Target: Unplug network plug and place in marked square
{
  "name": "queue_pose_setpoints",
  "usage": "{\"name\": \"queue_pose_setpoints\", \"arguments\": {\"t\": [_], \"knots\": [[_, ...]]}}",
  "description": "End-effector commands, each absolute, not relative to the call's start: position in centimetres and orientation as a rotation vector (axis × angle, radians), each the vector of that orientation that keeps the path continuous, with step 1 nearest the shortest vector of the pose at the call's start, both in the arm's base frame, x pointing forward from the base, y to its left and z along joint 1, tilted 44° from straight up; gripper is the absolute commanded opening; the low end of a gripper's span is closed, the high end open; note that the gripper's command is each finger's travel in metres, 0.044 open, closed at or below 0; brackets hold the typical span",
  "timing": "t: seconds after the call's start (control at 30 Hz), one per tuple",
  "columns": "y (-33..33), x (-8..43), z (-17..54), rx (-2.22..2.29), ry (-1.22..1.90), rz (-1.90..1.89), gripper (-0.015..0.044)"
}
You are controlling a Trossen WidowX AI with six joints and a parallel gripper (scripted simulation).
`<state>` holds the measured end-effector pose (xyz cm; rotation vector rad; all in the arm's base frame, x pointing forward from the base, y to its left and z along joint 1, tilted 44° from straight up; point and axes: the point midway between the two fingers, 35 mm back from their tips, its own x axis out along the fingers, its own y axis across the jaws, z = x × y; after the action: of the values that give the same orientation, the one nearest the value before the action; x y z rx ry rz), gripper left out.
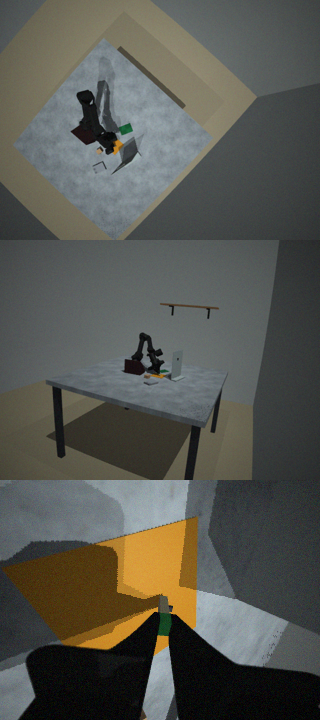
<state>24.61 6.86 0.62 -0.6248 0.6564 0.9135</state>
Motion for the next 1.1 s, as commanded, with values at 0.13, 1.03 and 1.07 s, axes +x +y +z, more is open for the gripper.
{"name": "queue_pose_setpoints", "arguments": {"t": [0.13,1.03,1.07], "knots": [[6.9,24.6,0.6,-0.625,0.656,0.913,0.0000],[6.0,24.1,1.6,-0.626,0.660,0.912,0.0156],[6.0,24.0,1.7,-0.626,0.660,0.912,0.0156]]}}
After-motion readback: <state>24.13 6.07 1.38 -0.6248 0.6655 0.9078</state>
